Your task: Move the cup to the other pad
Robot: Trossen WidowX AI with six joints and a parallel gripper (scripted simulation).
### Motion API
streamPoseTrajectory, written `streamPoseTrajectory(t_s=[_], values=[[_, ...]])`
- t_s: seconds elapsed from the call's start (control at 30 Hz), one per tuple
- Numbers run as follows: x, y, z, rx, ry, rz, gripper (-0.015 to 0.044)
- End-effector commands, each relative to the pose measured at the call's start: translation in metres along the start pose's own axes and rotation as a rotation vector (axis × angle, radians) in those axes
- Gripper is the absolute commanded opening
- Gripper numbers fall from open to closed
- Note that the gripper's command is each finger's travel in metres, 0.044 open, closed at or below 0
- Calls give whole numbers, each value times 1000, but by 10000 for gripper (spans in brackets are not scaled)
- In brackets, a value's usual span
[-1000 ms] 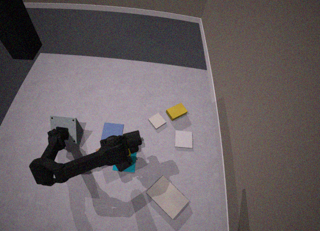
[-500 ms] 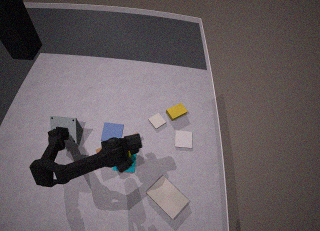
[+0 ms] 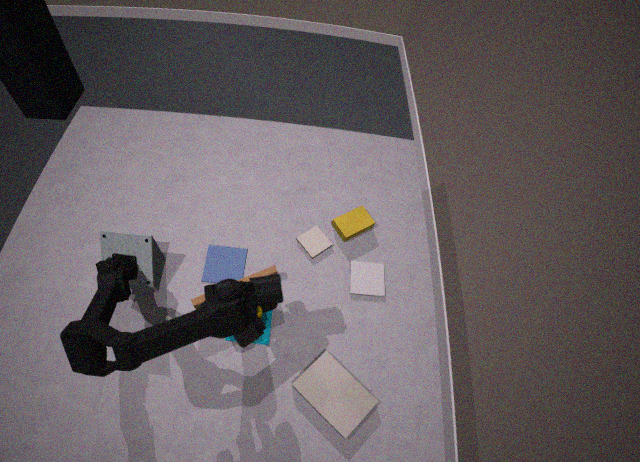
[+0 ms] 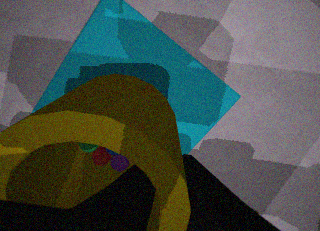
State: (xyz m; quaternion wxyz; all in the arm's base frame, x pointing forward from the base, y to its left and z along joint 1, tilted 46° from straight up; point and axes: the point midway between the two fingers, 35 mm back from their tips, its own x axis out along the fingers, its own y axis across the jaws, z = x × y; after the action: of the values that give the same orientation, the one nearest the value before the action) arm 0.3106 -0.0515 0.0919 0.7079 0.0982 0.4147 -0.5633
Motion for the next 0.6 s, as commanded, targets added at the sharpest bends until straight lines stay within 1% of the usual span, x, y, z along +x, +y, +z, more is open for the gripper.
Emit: streamPoseTrajectory(t_s=[0.0,0.43,0.57], values=[[6,-1,0,-3,-5,2,0],[23,-2,1,-3,-7,1,0],[21,-1,1,1,-2,-1,0]])
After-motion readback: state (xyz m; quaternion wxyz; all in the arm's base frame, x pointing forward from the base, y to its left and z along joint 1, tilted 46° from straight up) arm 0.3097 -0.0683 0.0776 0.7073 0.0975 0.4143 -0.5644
